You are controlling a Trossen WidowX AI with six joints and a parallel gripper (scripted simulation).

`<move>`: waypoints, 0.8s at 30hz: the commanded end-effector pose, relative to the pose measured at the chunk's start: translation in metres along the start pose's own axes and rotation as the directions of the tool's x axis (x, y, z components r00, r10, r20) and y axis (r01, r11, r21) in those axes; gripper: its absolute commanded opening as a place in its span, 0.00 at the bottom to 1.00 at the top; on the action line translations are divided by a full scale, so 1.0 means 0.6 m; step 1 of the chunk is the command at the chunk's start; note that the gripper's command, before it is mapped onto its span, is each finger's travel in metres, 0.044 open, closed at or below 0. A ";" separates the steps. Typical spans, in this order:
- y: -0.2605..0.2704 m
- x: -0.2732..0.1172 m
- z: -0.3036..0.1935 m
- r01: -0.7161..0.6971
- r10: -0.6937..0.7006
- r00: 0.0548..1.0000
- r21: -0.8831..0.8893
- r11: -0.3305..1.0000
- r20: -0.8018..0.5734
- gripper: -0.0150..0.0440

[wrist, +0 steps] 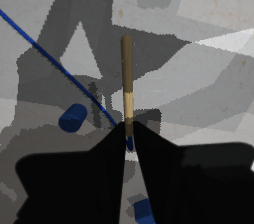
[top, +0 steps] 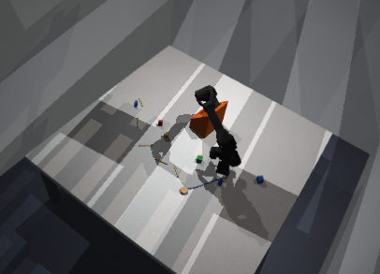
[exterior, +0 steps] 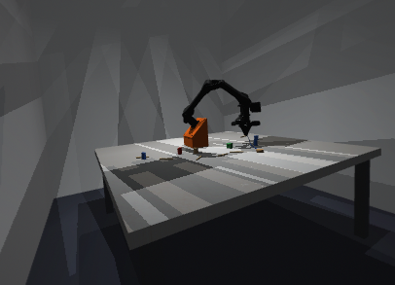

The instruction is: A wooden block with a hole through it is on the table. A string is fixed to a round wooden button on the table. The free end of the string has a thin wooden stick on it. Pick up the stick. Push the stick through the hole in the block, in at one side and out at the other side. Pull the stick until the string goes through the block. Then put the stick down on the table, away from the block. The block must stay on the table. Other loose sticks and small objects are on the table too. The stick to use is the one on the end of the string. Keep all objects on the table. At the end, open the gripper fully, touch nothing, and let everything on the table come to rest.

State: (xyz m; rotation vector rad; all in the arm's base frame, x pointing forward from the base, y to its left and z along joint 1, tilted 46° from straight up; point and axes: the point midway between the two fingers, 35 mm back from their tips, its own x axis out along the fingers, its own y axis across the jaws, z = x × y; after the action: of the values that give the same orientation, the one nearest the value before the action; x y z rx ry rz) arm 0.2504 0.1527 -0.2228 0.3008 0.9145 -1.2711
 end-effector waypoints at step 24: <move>0.002 -0.001 -0.063 0.001 -0.001 1.000 0.002 1.000 -0.010 0.25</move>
State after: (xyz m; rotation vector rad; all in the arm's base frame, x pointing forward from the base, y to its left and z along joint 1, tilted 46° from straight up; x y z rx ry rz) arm 0.2383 0.1747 -0.2422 0.3058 0.9208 -1.2681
